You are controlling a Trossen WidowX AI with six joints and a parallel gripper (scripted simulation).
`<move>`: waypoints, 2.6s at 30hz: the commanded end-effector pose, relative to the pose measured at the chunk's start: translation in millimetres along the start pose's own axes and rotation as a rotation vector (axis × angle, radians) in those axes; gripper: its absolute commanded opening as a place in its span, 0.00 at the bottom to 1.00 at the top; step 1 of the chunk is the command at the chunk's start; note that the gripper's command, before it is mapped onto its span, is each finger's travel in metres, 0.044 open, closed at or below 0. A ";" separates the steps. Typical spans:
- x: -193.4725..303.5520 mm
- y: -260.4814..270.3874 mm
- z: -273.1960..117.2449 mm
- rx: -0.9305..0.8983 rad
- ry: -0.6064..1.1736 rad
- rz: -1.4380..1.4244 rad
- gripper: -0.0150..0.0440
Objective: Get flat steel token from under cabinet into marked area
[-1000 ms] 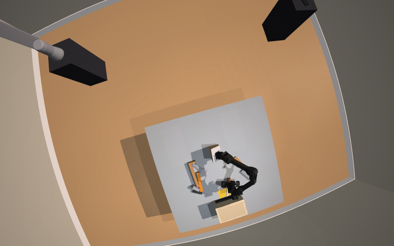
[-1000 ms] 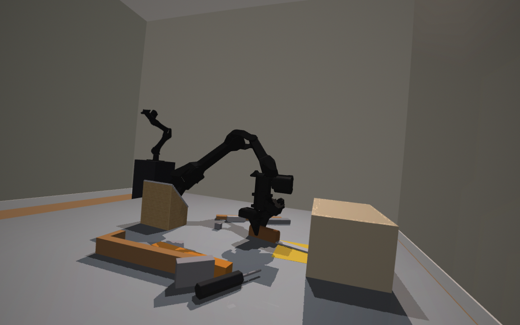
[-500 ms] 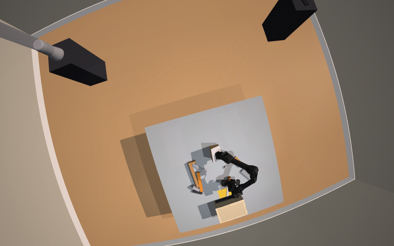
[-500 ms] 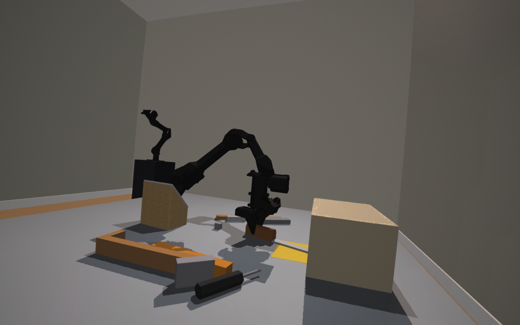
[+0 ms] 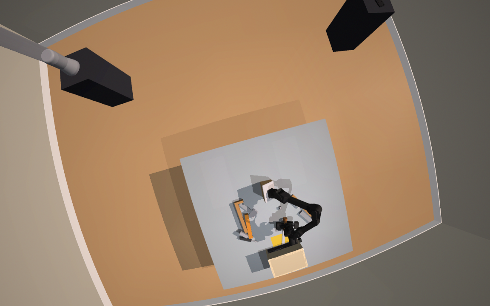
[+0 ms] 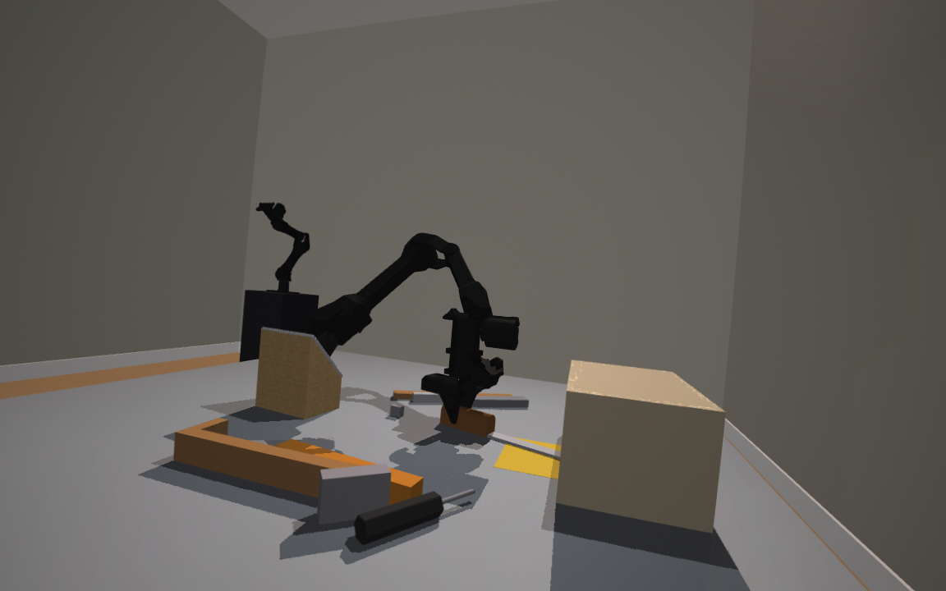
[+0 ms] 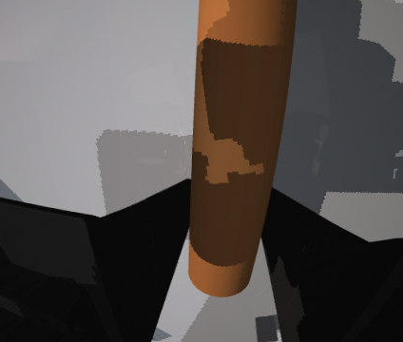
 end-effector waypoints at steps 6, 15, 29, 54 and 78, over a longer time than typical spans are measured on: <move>11.9 1.1 0.9 0.001 0.004 0.008 0.25; 22.5 3.2 0.9 0.001 0.004 0.009 0.25; 39.1 6.6 1.0 0.001 0.005 0.010 0.25; 68.5 12.9 1.0 0.000 0.007 0.011 0.25; 83.0 17.3 -1.5 0.000 0.005 0.004 0.25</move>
Point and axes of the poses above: the point midway between the two fingers, 35 mm back from their tips, its own z axis out along the fingers, its own y axis across the jaws, x = y × z, the point moved 7 cm from there along -z, back along the fingers, and after that the axes turned 6 degrees about -z, right-handed, at the moved point
